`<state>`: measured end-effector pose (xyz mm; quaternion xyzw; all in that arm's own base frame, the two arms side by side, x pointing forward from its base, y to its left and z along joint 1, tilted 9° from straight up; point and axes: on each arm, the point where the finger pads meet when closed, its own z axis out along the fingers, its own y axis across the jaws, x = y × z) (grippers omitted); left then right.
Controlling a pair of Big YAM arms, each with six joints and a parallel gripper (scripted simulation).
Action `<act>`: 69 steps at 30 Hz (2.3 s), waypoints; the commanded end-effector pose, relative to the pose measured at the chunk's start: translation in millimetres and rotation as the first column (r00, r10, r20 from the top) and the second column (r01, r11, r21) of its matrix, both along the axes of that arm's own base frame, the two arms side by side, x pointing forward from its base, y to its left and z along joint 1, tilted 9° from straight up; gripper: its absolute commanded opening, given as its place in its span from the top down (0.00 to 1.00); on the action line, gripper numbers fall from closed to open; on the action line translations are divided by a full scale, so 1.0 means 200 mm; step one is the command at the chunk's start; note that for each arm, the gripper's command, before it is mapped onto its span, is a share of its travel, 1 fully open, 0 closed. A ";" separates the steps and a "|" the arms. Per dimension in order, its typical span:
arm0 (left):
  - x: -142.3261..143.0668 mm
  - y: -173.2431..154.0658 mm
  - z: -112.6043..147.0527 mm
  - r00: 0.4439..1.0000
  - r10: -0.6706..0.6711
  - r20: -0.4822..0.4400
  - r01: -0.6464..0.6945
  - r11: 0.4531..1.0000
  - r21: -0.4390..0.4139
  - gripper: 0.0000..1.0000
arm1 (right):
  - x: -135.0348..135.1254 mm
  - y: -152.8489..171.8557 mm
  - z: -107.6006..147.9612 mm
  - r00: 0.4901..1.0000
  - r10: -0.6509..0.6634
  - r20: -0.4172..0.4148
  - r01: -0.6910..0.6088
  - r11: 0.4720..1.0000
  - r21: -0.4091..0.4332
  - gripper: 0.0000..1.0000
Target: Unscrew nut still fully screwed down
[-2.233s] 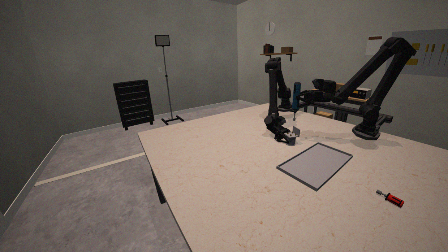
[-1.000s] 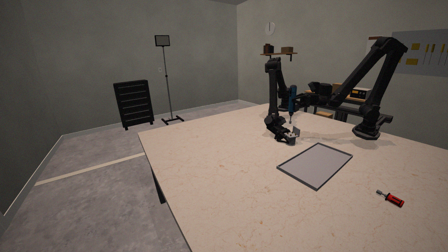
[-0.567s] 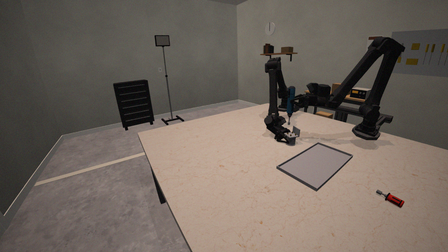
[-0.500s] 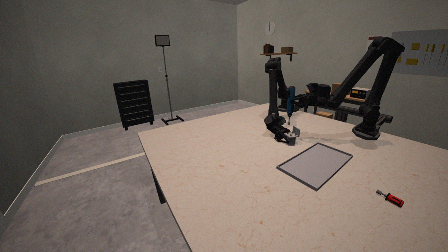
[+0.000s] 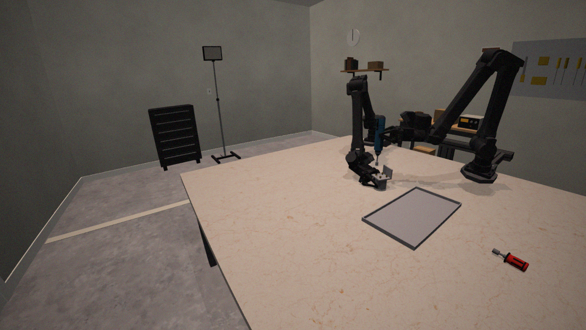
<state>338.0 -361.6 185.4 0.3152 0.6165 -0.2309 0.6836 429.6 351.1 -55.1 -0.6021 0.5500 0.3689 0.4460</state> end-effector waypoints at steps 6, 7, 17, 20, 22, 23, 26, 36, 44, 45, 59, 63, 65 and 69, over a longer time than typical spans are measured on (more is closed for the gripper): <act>0.08 -0.06 0.16 0.998 0.006 0.056 -0.001 0.996 -0.086 0.58 | 0.03 0.02 0.04 1.000 0.001 0.024 -0.001 1.000 0.011 0.41; 0.08 -0.06 0.16 0.998 0.006 0.056 -0.001 0.996 -0.086 0.58 | 0.03 0.02 0.04 1.000 0.001 0.024 -0.001 1.000 0.011 0.41; 0.07 -0.05 0.18 0.998 0.006 0.064 0.000 0.996 -0.094 0.58 | 0.03 0.02 0.04 1.000 0.001 0.024 -0.001 1.000 0.011 0.41; 0.07 -0.05 0.18 0.998 0.006 0.063 0.000 0.996 -0.093 0.58 | 0.03 0.02 0.04 1.000 0.001 0.024 -0.001 1.000 0.011 0.41; 0.07 -0.05 0.18 0.998 0.007 0.062 -0.001 0.996 -0.093 0.58 | 0.03 0.02 0.04 1.000 0.001 0.024 -0.001 1.000 0.011 0.41; 0.07 -0.05 0.18 0.998 0.006 0.061 -0.001 0.996 -0.093 0.58 | 0.03 0.02 0.04 1.000 0.001 0.024 -0.001 1.000 0.011 0.41; 0.07 -0.05 0.16 0.998 0.005 0.057 0.000 0.996 -0.088 0.58 | 0.03 0.02 0.04 1.000 0.001 0.024 -0.001 1.000 0.011 0.41; 0.07 -0.04 0.17 0.998 0.005 0.060 0.000 0.996 -0.092 0.58 | 0.03 0.02 0.04 1.000 0.001 0.024 -0.001 1.000 0.011 0.41; 0.07 -0.04 0.15 0.998 0.005 0.055 0.000 0.996 -0.087 0.58 | 0.03 0.02 0.04 1.000 0.001 0.024 -0.001 1.000 0.011 0.41; 0.07 -0.04 0.15 0.999 0.005 0.053 -0.001 0.996 -0.085 0.58 | 0.03 0.02 0.04 1.000 0.001 0.024 -0.001 1.000 0.011 0.41; 0.06 -0.04 0.15 0.999 0.005 0.052 -0.001 0.996 -0.084 0.58 | 0.03 0.02 0.04 1.000 0.001 0.024 -0.001 1.000 0.011 0.41; 0.07 -0.04 0.12 0.999 0.005 0.045 -0.001 0.997 -0.077 0.58 | 0.03 0.02 0.04 1.000 0.001 0.024 -0.001 1.000 0.011 0.41; 0.06 -0.03 0.14 0.999 0.005 0.051 -0.001 0.997 -0.083 0.58 | 0.03 0.02 0.04 1.000 0.001 0.024 -0.001 1.000 0.011 0.41; 0.06 -0.03 0.14 0.999 0.005 0.052 0.000 0.996 -0.085 0.58 | 0.03 0.02 0.04 1.000 0.001 0.024 -0.001 1.000 0.011 0.41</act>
